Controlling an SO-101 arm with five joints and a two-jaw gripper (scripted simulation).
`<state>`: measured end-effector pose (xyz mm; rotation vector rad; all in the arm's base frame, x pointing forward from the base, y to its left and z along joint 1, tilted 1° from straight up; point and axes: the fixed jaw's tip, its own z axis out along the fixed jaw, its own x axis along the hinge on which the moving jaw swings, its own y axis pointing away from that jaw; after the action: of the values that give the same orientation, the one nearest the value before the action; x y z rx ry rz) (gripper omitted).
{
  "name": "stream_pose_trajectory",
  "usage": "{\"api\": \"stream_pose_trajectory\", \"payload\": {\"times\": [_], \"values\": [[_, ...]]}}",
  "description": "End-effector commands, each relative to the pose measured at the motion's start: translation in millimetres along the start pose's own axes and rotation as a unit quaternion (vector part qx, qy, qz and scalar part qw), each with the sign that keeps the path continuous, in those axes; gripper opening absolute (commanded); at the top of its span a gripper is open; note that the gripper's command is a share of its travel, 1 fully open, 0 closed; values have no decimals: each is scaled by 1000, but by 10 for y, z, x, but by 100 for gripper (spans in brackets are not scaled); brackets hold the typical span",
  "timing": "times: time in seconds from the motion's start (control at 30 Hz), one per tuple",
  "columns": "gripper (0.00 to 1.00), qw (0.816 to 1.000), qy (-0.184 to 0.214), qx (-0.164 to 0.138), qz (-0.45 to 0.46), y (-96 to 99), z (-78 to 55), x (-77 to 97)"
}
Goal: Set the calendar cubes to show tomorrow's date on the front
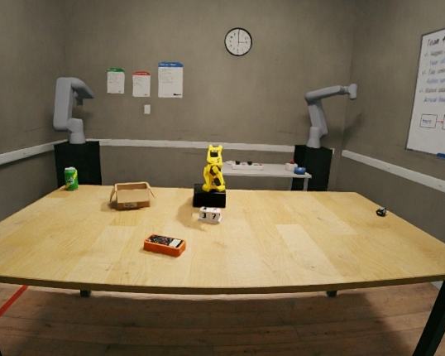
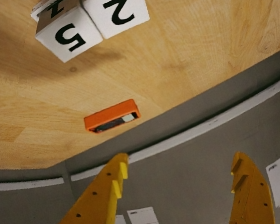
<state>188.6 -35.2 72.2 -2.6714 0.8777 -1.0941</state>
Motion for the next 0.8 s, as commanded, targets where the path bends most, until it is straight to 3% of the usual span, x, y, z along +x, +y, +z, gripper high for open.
{"api": "stream_pose_trajectory", "payload": {"times": [0.0,0.23,0.3,0.77], "values": [[35,997,-11,-15,79,24,-10,33],[35,972,-25,-44,231,59,-7,67],[35,972,-25,-44,231,59,-7,67],[35,867,-32,-102,486,115,16,132]]}}
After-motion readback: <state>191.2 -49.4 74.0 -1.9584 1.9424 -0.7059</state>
